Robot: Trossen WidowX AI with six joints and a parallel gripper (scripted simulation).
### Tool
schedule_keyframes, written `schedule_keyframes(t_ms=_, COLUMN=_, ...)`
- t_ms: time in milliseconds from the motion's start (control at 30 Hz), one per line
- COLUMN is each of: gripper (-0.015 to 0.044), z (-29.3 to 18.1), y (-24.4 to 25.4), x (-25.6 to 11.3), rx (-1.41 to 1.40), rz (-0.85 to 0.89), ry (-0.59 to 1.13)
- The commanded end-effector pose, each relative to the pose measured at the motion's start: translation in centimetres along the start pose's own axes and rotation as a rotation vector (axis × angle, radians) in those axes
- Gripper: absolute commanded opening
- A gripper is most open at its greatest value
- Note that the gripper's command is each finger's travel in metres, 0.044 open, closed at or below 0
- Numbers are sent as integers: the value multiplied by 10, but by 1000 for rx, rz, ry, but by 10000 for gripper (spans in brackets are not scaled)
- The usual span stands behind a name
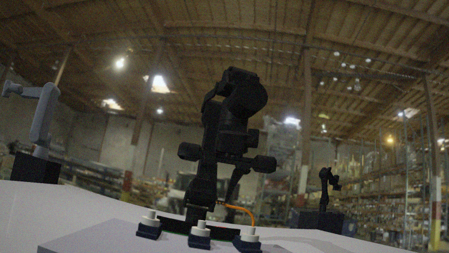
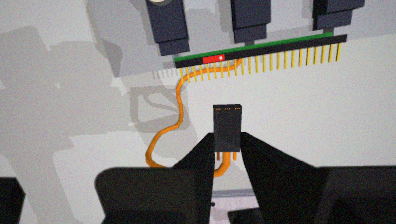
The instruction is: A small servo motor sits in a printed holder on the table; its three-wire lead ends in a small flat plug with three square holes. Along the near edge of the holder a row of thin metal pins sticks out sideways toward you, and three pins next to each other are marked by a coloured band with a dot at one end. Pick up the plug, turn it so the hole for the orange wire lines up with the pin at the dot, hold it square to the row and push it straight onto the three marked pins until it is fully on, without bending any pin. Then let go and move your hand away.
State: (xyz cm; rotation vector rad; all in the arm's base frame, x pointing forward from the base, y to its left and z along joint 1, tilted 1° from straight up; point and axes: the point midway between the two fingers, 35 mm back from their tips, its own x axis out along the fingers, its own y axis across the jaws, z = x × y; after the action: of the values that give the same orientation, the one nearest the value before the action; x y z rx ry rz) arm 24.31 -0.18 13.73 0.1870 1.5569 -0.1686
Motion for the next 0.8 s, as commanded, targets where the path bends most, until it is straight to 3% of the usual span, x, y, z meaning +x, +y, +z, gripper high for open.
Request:
schedule_keyframes(t_ms=0, gripper=0, z=-15, y=-1, x=4, rx=-57, rz=5, ry=-2)
schedule_keyframes(t_ms=533, gripper=0, z=-28, y=-2, x=48, rx=-105, rz=5, ry=-1)
schedule_keyframes(t_ms=767, gripper=0, z=-19, y=0, x=48, rx=-105, rz=5, ry=-2)
